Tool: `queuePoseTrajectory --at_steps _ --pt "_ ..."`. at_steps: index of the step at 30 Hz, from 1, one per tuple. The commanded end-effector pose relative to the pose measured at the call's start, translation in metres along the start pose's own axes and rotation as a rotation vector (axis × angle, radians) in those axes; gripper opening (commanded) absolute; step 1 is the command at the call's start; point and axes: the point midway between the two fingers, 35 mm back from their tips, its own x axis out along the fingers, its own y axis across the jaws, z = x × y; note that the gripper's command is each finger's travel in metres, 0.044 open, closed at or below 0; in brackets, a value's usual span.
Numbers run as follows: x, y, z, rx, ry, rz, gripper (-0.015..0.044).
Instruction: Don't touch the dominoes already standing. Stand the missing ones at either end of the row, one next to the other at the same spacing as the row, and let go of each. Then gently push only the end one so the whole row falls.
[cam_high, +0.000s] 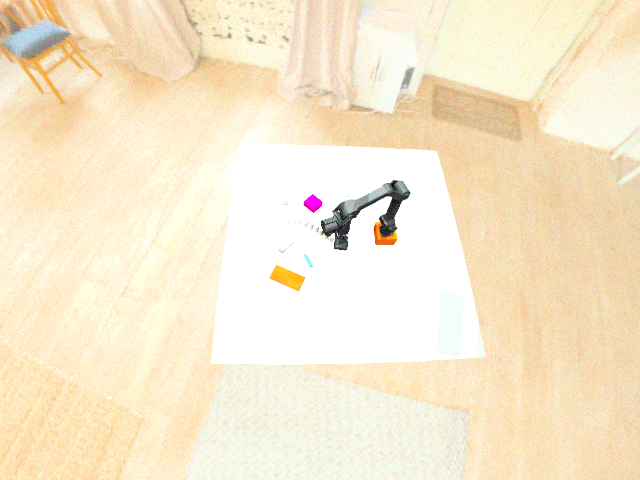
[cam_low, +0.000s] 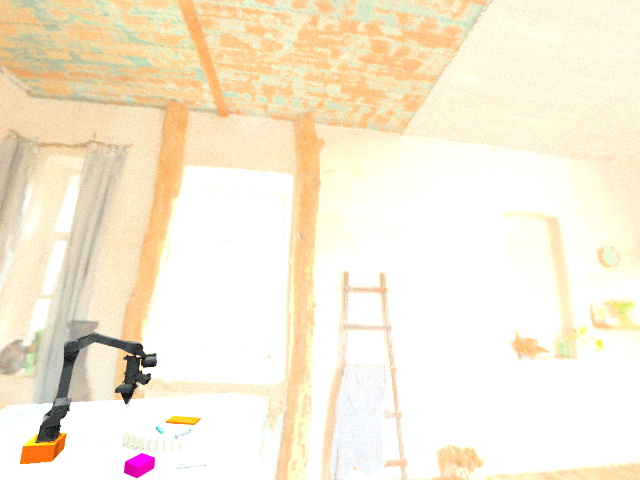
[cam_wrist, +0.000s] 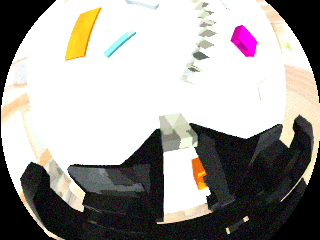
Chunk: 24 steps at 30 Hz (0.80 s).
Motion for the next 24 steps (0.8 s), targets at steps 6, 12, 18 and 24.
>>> queuePoseTrajectory --at_steps 6,12,18,24 --pt "-0.003 -0.044 0.003 0.539 -0.005 0.007 0.0107" --pt "0.005 -0.043 0.005 0.539 -0.005 0.007 0.0107" --pt "0.037 -0.041 0.010 0.539 -0.006 0.007 0.0107" --pt "0.069 -0.041 0.012 0.539 -0.006 0.007 0.0107"
